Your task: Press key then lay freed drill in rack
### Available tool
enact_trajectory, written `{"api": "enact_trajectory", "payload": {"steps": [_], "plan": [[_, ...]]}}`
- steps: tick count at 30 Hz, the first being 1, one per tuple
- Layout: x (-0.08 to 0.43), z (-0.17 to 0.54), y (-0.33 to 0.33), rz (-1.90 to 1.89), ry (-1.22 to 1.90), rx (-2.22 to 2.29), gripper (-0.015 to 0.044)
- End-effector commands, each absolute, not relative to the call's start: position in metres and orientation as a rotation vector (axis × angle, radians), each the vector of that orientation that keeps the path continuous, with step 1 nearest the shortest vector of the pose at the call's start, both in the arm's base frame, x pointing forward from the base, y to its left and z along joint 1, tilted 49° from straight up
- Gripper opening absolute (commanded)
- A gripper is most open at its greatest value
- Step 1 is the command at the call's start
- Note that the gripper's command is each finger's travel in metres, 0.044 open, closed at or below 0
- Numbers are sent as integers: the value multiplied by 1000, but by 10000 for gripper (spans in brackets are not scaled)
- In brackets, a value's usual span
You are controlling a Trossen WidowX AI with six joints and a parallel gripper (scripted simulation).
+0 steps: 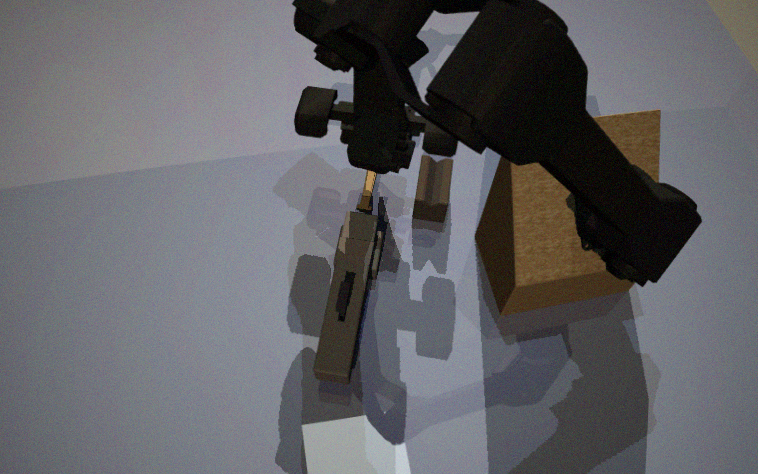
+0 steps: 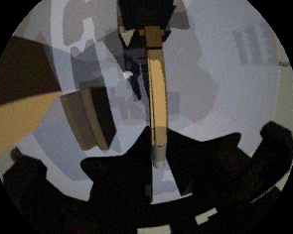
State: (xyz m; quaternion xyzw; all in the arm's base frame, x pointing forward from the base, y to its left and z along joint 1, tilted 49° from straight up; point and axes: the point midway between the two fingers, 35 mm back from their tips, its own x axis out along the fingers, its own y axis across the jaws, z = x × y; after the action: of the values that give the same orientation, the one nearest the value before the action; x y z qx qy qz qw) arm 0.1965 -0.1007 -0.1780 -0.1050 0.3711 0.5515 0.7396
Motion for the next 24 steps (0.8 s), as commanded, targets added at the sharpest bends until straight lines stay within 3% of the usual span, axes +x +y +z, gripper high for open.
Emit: {"api": "enact_trajectory", "payload": {"steps": [1,24], "plan": [[194,-182,-108,1207,815,-242,0],[189,-183,-117,1206,816,-242,0]]}}
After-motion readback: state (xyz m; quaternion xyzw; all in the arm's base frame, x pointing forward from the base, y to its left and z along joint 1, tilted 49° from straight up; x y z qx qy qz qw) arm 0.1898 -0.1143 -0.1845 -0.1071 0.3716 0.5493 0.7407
